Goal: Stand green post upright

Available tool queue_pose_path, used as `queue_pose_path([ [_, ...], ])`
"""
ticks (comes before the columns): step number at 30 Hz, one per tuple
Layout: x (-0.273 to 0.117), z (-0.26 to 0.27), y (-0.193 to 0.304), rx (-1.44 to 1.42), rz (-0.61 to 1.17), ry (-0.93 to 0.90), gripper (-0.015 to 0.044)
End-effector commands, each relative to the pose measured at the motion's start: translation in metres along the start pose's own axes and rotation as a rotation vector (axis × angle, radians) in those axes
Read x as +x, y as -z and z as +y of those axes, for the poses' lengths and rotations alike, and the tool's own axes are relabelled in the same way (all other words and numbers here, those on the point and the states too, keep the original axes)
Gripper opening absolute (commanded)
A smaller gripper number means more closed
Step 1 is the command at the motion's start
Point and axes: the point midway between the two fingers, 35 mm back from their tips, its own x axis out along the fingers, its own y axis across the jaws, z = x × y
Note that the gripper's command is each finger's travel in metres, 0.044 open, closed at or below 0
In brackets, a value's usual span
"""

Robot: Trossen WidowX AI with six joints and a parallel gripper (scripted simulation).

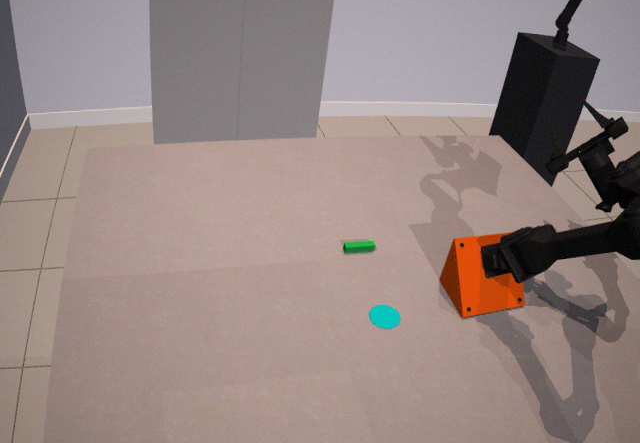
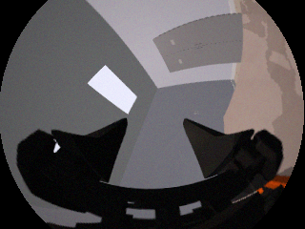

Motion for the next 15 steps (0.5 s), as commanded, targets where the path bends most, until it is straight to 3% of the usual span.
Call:
queue_pose_path([
  [1,0.002,-0.001,0.000,-0.005,0.000,0.007,0.0374],
  [6,0.043,-0.024,0.002,-0.125,0.055,0.172,0.0242],
  [15,0.121,-0.082,0.026,-0.403,0.288,0.498,0.0233],
])
